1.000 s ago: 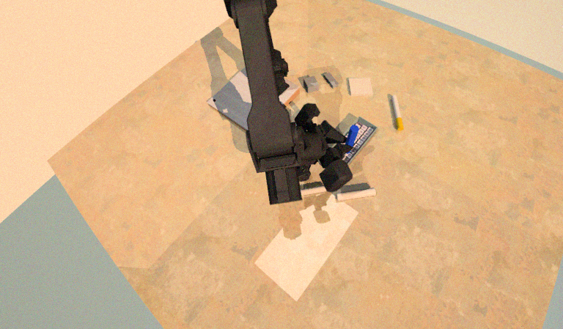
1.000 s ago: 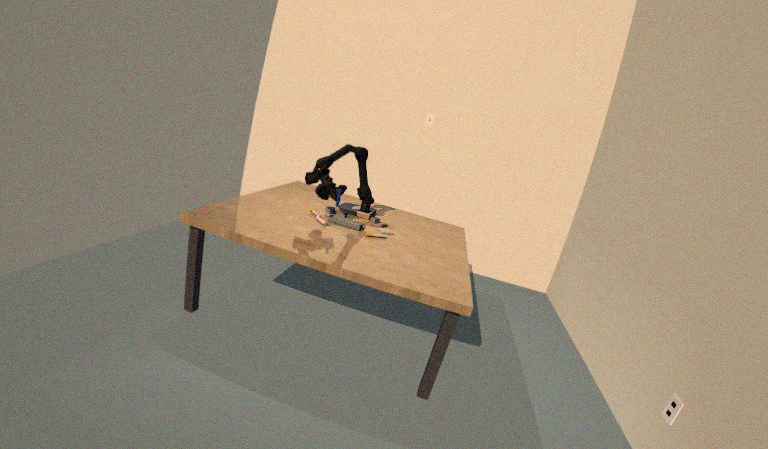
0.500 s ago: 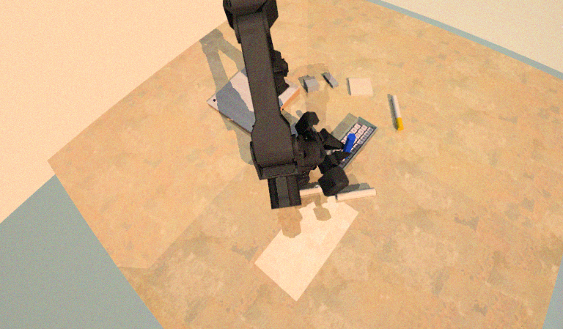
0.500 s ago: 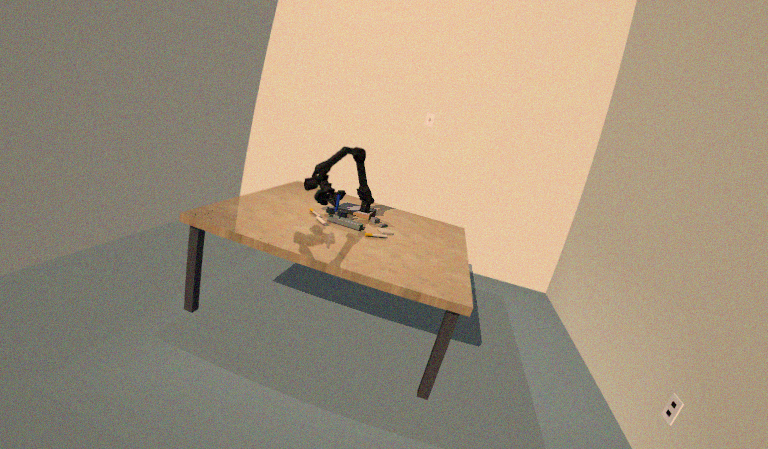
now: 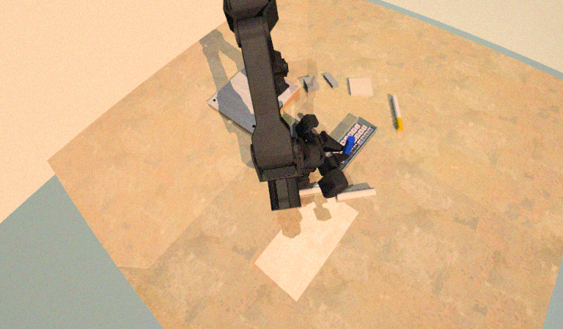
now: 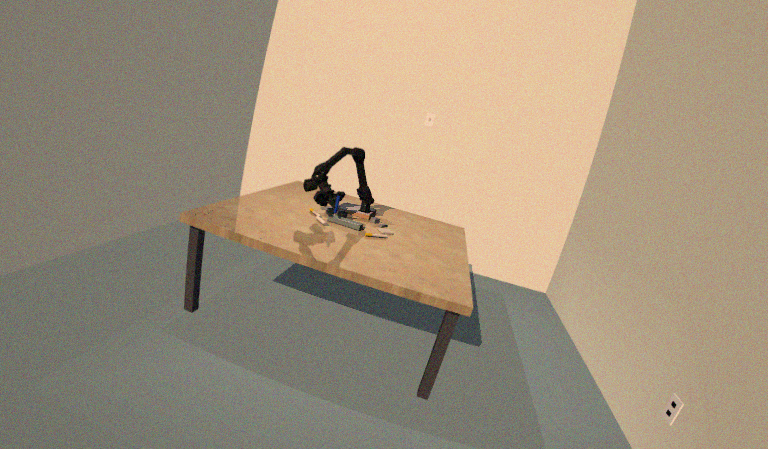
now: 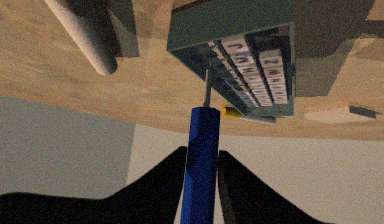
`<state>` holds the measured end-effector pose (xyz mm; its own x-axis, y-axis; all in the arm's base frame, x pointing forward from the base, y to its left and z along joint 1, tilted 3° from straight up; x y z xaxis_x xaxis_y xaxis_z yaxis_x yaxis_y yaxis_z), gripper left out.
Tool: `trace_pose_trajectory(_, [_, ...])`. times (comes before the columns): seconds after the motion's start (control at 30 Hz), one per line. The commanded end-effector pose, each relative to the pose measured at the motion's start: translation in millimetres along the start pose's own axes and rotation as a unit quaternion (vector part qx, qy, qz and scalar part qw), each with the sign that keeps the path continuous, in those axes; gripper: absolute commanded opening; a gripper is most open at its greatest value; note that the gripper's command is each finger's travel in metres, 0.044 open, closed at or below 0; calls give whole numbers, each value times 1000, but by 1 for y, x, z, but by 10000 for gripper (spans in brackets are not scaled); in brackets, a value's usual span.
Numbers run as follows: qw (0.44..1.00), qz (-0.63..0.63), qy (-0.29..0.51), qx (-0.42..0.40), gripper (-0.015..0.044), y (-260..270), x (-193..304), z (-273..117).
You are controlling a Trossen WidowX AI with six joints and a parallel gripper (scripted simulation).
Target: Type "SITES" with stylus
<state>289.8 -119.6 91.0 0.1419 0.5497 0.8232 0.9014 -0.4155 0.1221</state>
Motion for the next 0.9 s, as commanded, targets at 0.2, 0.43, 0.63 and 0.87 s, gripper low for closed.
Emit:
trace_pose_trajectory(0.2, [1000, -3, 0, -1, 81, -1, -5, 3])
trace_pose_trajectory(0.43, [1000, -3, 0, -1, 81, -1, -8, 5])
trace_pose_trajectory(0.63, [1000, -3, 0, -1, 81, -1, -10, 6])
trace_pose_trajectory(0.87, [1000, -3, 0, -1, 81, -1, -13, 7])
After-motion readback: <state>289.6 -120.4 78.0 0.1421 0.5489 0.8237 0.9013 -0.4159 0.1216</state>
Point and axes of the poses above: the point midway between the two fingers, 35 mm back from their tips, its own z axis out along the fingers, its own y axis across the jaws, x = y × z, the point moved 3 cm from there along -z, back along the fingers, and after that the axes turned 7 degrees about -z, right-handed, at the moved point
